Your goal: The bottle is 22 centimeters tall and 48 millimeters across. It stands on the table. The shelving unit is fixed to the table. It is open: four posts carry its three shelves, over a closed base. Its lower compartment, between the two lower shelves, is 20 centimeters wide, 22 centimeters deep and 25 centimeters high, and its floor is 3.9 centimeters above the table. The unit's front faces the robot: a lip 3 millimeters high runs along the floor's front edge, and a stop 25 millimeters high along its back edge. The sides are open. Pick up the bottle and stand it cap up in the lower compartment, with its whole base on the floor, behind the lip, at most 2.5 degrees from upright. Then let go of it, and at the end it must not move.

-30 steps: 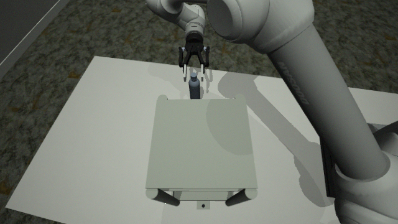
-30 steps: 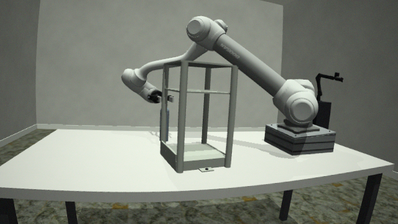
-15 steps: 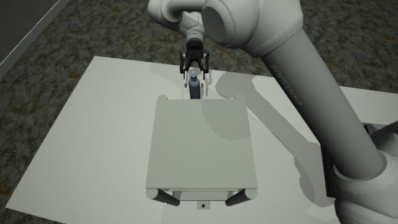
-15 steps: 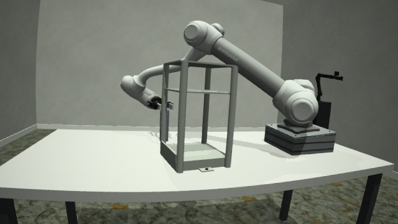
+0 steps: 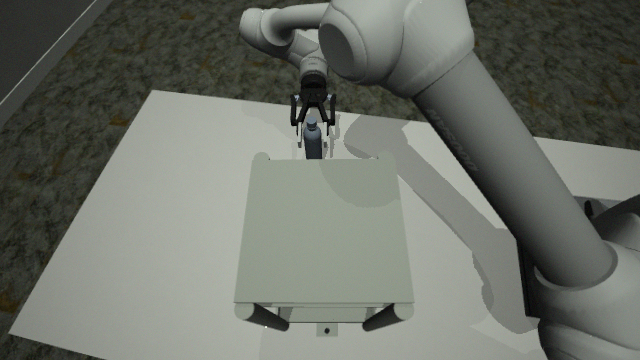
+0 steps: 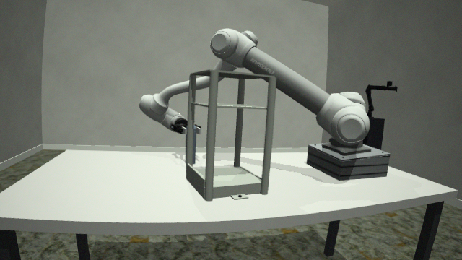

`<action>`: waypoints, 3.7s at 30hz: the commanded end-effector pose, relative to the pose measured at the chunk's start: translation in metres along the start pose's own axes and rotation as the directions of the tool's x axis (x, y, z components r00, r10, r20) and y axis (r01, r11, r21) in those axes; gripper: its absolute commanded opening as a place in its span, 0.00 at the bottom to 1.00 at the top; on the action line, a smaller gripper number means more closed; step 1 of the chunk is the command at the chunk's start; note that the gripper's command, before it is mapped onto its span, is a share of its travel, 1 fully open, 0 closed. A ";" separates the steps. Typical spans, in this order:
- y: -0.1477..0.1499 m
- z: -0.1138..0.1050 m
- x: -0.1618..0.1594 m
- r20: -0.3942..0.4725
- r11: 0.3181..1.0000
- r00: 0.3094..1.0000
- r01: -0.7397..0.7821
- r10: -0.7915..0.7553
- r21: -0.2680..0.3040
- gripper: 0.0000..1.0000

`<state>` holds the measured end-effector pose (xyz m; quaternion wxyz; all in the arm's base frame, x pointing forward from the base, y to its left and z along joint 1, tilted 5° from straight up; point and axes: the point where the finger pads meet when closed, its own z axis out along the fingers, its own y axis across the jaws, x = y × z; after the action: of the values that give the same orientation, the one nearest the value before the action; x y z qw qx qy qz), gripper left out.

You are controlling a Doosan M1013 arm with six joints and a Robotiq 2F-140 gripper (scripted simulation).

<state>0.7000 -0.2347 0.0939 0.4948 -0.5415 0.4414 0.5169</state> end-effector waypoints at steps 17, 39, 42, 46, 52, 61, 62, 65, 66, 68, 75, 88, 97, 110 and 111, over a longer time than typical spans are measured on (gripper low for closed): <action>0.000 0.000 0.029 0.000 1.000 1.000 0.000 0.000 0.000 0.40; 0.000 0.000 0.040 0.000 1.000 1.000 0.000 0.000 0.000 0.40; 0.000 0.000 0.040 0.000 1.000 1.000 0.000 0.000 0.000 0.40; 0.000 0.000 0.040 0.000 1.000 1.000 0.000 0.000 0.000 0.40; 0.000 0.000 0.040 0.000 1.000 1.000 0.000 0.000 0.000 0.40; 0.000 0.000 0.040 0.000 1.000 1.000 0.000 0.000 0.000 0.40; 0.000 0.000 0.040 0.000 1.000 1.000 0.000 0.000 0.000 0.40; 0.000 0.000 0.040 0.000 1.000 1.000 0.000 0.000 0.000 0.40; 0.000 0.000 0.040 0.000 1.000 1.000 0.000 0.000 0.000 0.40; 0.000 0.000 0.040 0.000 1.000 1.000 0.000 0.000 0.000 0.40; 0.000 0.000 0.040 0.000 1.000 1.000 0.000 0.000 0.000 0.40; 0.000 0.000 0.040 0.000 1.000 1.000 0.000 0.000 0.000 0.00; 0.000 0.000 0.040 0.000 1.000 1.000 0.000 0.000 0.000 0.00; 0.000 0.000 0.040 0.000 1.000 1.000 0.000 0.000 0.000 0.00; 0.000 0.000 0.040 0.000 1.000 1.000 0.000 0.000 0.000 0.00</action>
<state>0.7033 -0.2333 0.0539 0.4948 -0.5415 0.4414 0.5168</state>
